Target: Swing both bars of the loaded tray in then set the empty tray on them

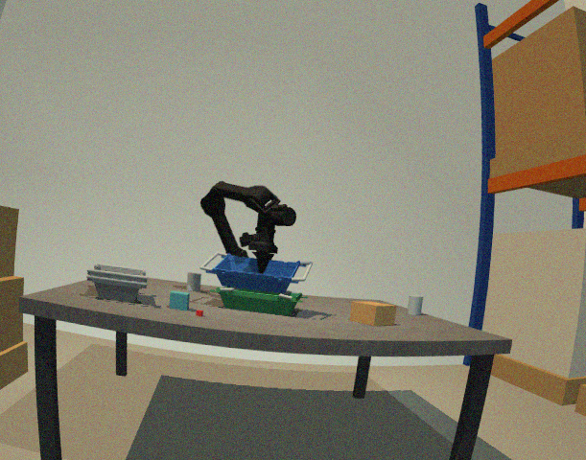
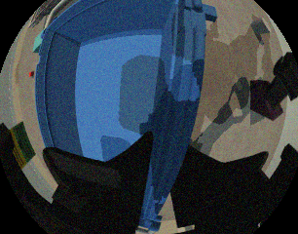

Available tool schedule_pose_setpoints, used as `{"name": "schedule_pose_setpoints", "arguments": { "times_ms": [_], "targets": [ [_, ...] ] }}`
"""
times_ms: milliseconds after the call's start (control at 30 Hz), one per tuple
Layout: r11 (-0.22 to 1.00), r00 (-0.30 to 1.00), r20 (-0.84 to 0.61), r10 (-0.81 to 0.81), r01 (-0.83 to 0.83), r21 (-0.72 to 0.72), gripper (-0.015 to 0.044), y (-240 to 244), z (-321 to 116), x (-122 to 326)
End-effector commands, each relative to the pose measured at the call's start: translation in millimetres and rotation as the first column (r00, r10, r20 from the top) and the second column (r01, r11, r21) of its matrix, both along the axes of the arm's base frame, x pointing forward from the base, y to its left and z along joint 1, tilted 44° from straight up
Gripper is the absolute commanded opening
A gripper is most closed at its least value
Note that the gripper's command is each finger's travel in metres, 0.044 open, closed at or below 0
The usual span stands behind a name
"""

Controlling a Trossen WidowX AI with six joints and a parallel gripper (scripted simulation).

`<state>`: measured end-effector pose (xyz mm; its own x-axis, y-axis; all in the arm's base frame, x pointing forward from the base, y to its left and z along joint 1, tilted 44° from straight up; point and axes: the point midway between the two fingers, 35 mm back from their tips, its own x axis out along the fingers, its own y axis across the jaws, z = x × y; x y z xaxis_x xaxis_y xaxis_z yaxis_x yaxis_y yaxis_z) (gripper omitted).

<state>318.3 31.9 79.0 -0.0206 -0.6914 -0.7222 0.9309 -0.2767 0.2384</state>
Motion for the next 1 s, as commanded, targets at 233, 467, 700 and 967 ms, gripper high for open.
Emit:
{"name": "schedule_pose_setpoints", "arguments": {
  "times_ms": [233,467,700,967],
  "targets": [
    [1.000,1.000,-0.016,-0.006,0.006,0.008,0.0000,-2,-11,-6],
    [1.000,1.000,-0.016,-0.006,0.006,0.008,0.0000,-2,-11,-6],
    [1.000,1.000,-0.016,-0.006,0.006,0.008,0.0000,-4,-18,-8],
    [1.000,1.000,-0.016,-0.006,0.006,0.008,0.0000,-4,-18,-8]
  ]
}}
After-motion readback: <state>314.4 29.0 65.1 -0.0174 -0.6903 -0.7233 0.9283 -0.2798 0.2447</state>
